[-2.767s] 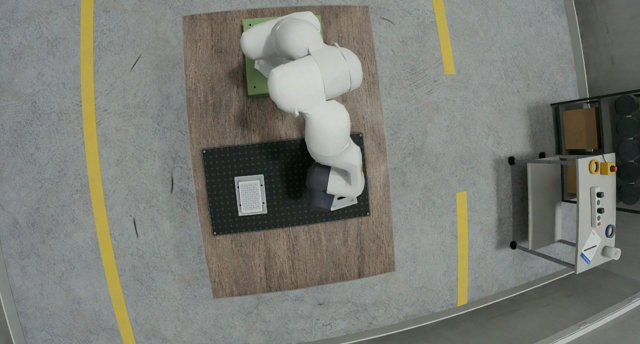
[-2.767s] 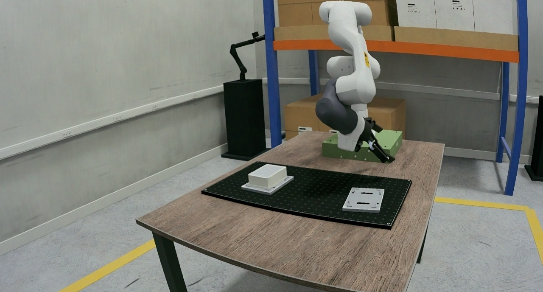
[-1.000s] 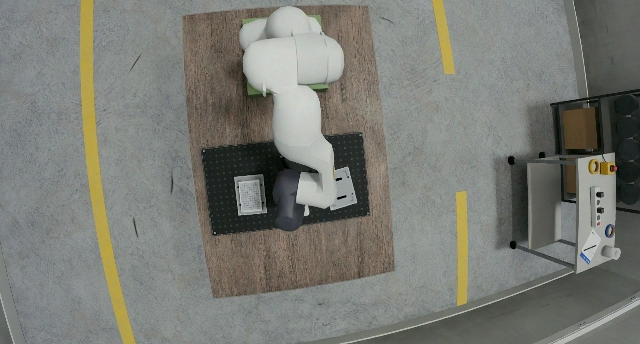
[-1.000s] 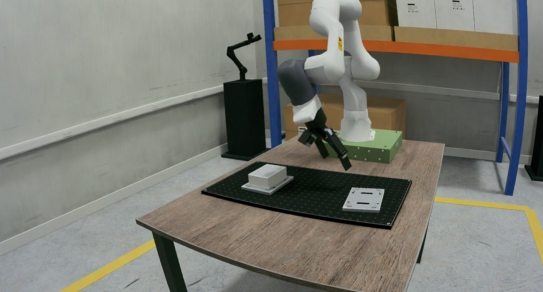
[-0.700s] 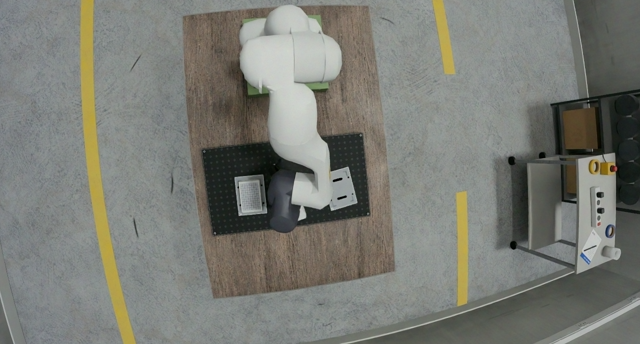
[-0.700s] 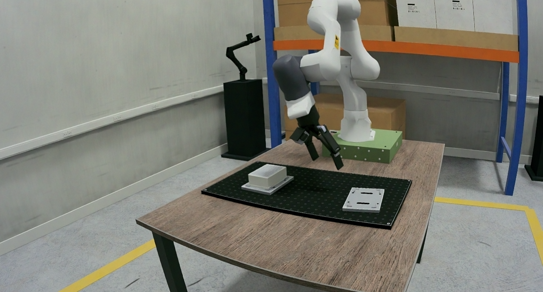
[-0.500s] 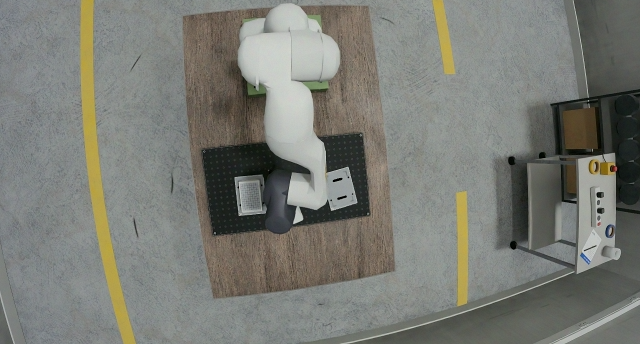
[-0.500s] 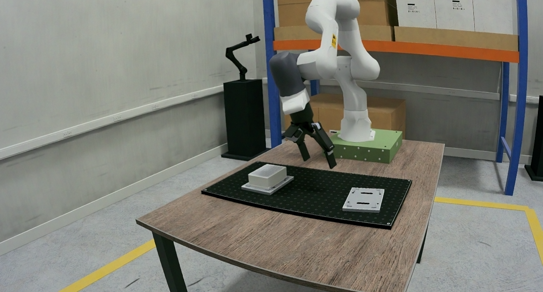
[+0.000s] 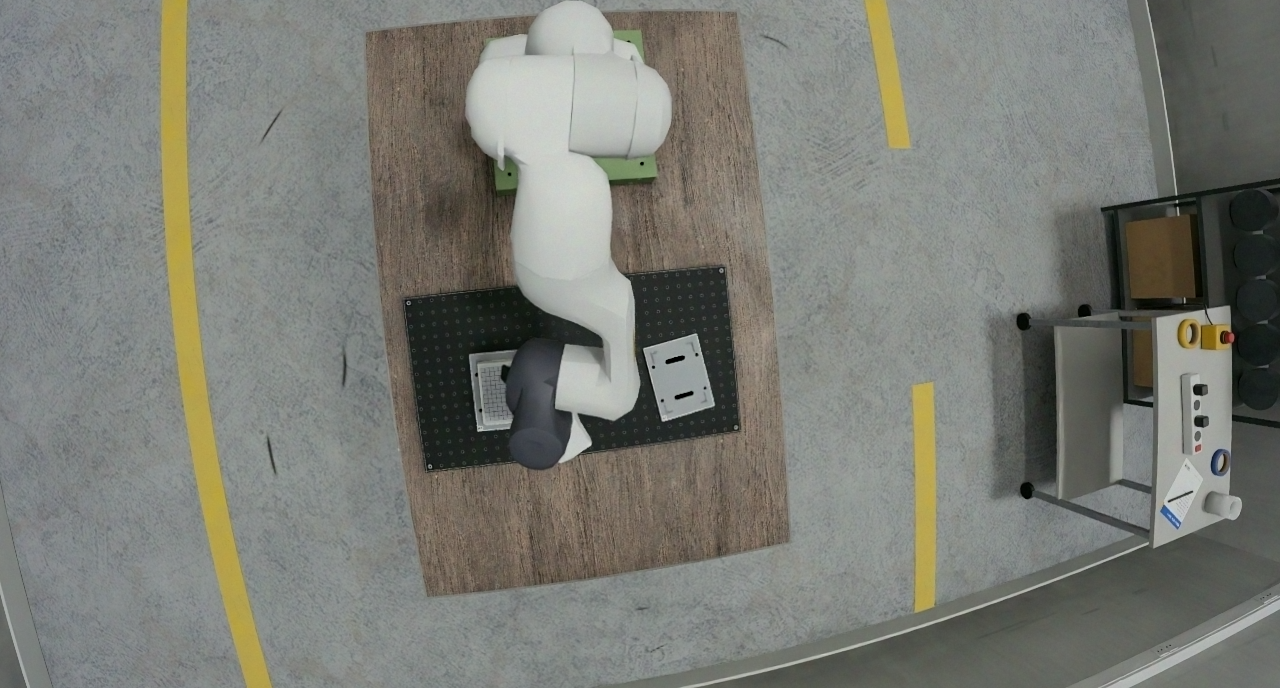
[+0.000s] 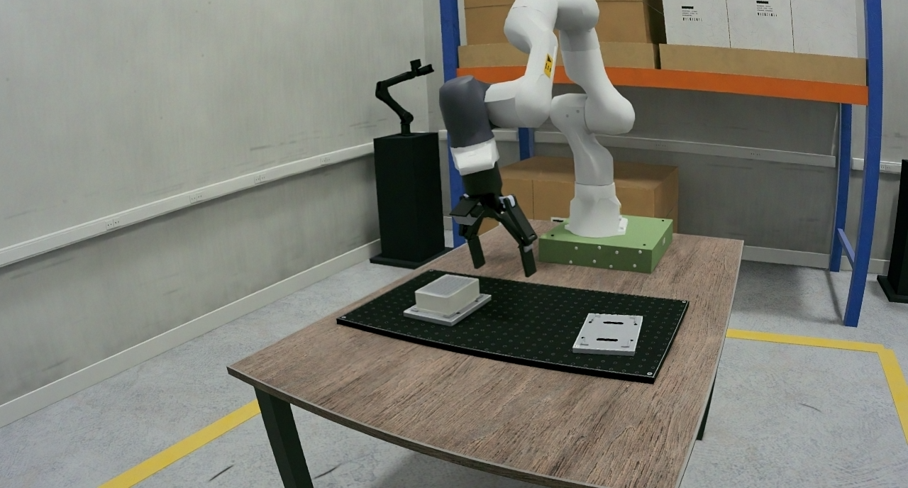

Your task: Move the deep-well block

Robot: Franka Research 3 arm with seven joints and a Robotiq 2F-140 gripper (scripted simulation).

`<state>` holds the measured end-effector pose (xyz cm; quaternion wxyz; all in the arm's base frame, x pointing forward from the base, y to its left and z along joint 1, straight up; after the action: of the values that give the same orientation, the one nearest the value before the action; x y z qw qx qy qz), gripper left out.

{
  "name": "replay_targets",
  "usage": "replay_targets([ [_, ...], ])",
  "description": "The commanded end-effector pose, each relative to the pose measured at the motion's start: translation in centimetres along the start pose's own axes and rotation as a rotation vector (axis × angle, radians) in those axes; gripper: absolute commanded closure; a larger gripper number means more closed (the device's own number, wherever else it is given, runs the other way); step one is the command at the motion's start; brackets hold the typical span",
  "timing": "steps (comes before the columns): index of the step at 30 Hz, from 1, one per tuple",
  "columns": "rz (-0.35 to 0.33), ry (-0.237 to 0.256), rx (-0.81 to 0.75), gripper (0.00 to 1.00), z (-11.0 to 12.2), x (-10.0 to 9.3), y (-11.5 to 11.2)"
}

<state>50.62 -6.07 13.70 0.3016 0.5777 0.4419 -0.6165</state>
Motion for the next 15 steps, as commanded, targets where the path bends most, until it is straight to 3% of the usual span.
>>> replay_targets([
  [1, 0.049, -0.001, -0.118, 0.00, 1.3, -0.5, 1.4],
  [15, 0.133, -0.045, -0.201, 0.00, 5.5, -1.7, 4.2],
])
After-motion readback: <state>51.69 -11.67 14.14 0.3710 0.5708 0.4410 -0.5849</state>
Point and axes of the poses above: the point where the finger pads meet when closed, its own x axis out along the fingers, its own z axis across the jaws, y = z × x, the point moved 9 cm from there along -x, back along the fingers, and after that the axes turned 9 degrees about x, right-handed, at the moved point
